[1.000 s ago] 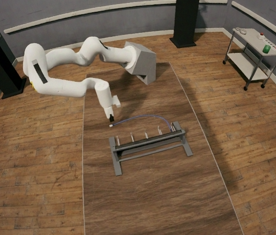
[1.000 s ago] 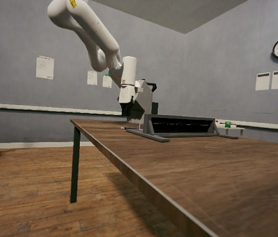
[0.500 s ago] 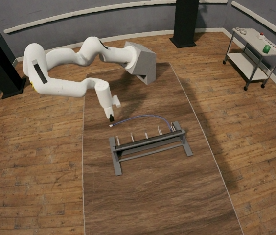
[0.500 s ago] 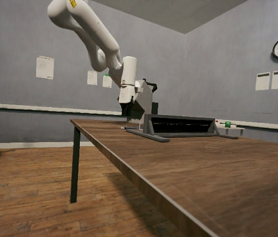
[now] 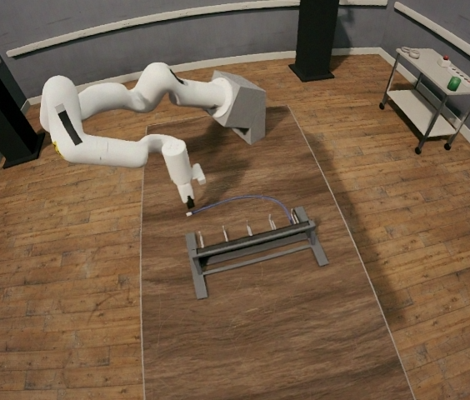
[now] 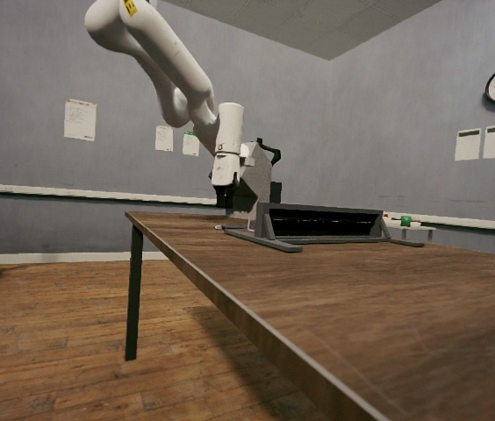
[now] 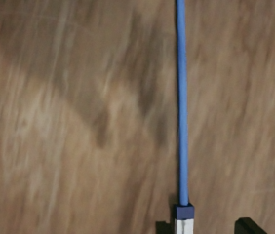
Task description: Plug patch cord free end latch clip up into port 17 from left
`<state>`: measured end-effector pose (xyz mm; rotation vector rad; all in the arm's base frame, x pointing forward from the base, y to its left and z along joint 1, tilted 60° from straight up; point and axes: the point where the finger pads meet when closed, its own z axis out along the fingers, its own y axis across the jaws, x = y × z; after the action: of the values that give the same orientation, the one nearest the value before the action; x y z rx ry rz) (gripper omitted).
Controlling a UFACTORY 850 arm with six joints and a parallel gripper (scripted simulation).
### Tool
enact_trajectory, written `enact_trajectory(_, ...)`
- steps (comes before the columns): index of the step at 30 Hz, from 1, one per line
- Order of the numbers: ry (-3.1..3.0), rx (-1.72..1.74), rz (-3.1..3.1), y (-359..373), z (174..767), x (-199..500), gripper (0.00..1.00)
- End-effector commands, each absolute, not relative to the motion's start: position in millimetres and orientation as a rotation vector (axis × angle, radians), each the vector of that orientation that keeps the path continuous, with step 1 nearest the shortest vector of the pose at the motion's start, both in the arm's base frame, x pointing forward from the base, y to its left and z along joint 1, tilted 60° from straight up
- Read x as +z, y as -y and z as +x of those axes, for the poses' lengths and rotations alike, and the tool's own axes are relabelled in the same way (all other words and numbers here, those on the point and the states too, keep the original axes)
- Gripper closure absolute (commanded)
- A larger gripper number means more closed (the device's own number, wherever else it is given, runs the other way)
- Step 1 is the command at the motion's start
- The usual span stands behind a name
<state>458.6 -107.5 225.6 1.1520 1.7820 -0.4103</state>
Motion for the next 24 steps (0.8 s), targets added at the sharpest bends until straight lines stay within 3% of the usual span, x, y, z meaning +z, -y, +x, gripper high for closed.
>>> enact_trajectory(1,-1.782,-0.41,1.152,113,463,222,0.61)
enact_trajectory(24,-1.782,-0.41,1.152,138,482,204,0.61)
